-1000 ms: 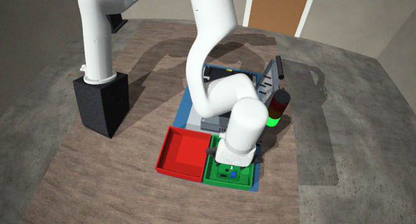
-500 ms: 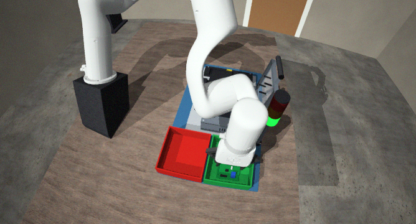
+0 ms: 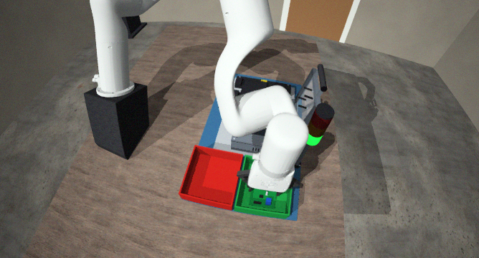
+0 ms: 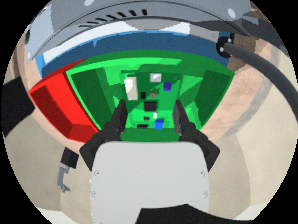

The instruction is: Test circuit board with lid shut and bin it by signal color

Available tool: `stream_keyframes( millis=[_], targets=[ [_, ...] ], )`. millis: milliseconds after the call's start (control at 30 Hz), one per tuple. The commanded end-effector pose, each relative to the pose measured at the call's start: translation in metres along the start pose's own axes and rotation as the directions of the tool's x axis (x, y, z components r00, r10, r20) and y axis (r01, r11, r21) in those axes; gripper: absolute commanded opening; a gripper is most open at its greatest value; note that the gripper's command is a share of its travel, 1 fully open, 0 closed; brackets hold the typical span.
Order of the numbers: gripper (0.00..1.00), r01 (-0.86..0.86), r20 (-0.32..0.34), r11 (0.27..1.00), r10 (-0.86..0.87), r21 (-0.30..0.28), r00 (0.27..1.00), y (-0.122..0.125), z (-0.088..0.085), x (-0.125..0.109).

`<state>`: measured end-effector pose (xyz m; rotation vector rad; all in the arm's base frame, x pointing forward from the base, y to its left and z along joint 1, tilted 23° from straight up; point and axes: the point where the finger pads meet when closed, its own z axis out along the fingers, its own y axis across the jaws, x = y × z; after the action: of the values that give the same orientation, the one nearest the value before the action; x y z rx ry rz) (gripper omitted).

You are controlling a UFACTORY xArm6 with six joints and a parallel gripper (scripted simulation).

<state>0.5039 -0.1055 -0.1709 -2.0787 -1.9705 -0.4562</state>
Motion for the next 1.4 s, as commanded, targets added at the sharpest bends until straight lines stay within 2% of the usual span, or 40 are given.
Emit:
stream_keyframes(
  millis=[0,1133,1167,1367],
  targets=[
    [0.79,0.001,0.001,1.000,-0.001,-0.004,1.000,0.0018,-0.0013,-0.0004],
    [0.79,0.001,0.001,1.000,-0.001,-0.004,1.000,0.0018,-0.0008,-0.0004],
    [1.00,0.001,0.001,1.000,-0.001,-0.004,1.000,0.0018,-0.0008,-0.0004],
    [1.00,0.001,0.001,1.000,-0.001,-0.004,1.000,0.0018,-0.0008,-0.0004]
  ],
)
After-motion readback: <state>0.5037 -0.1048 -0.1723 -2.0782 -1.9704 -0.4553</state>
